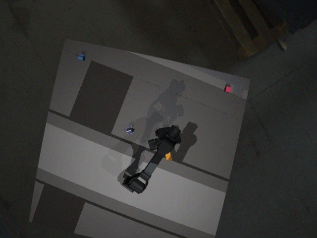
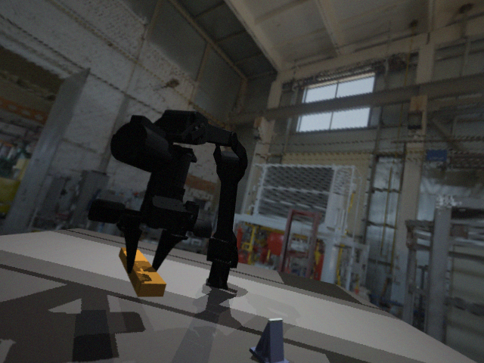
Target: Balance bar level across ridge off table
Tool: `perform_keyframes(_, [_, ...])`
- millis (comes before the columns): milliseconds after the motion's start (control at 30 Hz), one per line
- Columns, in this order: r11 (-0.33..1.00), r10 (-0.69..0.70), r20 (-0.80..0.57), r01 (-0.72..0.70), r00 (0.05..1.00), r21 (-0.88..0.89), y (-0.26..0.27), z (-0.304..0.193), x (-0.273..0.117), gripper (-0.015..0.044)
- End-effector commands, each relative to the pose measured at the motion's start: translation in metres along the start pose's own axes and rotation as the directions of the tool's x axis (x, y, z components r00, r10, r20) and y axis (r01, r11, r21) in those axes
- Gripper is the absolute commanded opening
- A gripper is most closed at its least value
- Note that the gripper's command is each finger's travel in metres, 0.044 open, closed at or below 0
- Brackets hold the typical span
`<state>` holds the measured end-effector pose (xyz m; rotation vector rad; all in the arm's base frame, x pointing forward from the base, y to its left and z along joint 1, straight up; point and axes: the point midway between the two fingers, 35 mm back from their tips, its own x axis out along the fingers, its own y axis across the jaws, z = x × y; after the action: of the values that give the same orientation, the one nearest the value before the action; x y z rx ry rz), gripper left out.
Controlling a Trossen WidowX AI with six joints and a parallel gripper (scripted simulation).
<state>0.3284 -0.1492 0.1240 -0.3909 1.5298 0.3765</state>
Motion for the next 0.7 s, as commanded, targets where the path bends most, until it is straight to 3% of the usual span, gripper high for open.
perform_keyframes(0, [1.000,-0.012,0.013,0.012,1.000,0.004,0.001,0.000,-0.017,0.0000])
perform_keyframes(667, [1.000,-0.010,0.016,0.010,1.000,-0.005,0.028,0.031,-0.032,0.0000])
